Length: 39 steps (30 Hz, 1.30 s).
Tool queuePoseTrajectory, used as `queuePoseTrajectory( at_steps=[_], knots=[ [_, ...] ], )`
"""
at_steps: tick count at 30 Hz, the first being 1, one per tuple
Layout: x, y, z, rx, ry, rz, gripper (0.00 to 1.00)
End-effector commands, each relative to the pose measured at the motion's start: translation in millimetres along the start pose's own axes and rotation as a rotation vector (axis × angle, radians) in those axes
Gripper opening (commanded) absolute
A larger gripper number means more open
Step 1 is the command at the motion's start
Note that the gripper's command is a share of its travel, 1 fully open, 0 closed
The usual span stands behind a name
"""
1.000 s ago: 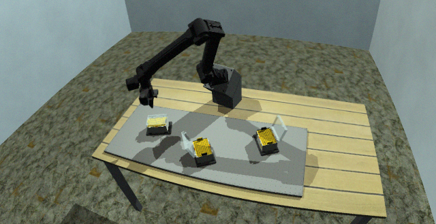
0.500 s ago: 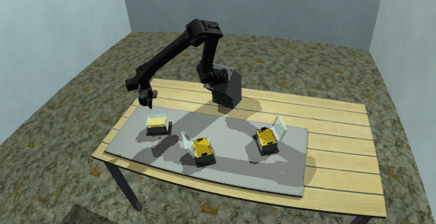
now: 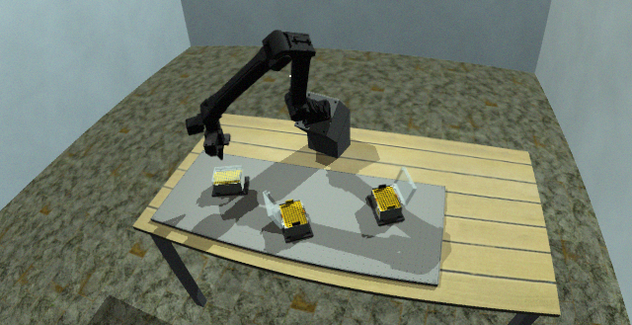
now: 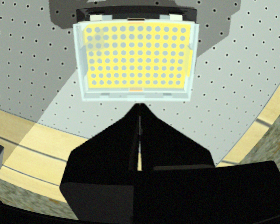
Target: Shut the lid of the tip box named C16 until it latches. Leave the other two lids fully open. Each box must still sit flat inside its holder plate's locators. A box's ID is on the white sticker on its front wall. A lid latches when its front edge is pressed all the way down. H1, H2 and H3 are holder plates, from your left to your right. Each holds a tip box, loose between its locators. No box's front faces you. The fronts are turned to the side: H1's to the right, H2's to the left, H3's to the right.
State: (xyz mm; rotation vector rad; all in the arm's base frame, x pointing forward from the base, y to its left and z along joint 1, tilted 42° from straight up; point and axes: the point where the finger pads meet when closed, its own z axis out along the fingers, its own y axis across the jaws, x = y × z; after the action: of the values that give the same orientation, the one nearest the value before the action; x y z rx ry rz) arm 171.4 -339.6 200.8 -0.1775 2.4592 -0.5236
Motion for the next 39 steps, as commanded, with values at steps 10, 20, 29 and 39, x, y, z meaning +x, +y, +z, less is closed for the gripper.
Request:
queuePoseTrajectory(
  at_steps=[10,20,29,39],
  knots=[
    [26,1,25,-0.001,0.005,0.005,0.0],
    [28,-1,29,0.016,0.0,-0.009,0.0],
    [28,0,29,0.014,0.001,-0.007,0.0],
    [28,0,29,0.014,0.001,-0.007,0.0]
  ],
)
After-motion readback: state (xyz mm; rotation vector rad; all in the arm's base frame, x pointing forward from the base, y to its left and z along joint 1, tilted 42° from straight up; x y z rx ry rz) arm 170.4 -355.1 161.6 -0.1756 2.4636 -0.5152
